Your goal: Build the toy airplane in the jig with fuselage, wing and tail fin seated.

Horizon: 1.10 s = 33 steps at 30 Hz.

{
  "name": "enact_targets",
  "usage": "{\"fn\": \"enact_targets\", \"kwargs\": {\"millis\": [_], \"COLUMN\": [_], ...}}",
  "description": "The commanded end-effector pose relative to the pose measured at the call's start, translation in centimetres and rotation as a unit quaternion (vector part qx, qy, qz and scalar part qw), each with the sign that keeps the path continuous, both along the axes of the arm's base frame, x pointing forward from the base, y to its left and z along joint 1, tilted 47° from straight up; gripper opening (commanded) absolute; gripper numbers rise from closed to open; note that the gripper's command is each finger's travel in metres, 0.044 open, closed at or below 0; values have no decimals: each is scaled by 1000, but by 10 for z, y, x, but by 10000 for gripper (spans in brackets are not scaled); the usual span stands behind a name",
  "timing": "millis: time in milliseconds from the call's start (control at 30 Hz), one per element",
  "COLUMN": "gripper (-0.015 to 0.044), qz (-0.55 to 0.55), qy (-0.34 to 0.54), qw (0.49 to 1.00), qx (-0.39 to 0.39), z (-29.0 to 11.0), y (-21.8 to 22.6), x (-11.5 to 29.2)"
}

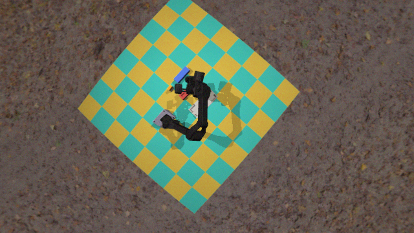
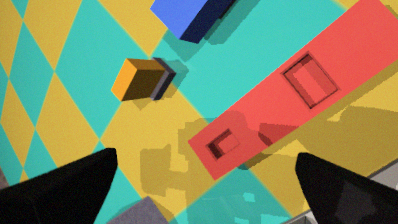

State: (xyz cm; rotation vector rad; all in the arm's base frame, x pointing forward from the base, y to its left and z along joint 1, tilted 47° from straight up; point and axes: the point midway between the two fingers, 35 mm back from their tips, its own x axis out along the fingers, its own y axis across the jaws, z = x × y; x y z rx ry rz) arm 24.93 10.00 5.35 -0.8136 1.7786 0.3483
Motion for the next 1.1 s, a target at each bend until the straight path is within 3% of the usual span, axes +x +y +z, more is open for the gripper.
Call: {"fn": "enact_targets", "kwargs": {"millis": [0, 167, 733, 933, 1067], "gripper": [440, 440, 440, 440, 440], "qz": [-198, -251, -251, -251, -251], "qy": [-238, -309, -309, -309, -309], "qw": [930, 892, 892, 892, 892], "qx": [-197, -215, -215, -216, -216], "z": [-4, -5, -5, -40, -42], "y": [13, 17, 17, -20, -22], "x": [16, 20, 20, 24, 24]}}
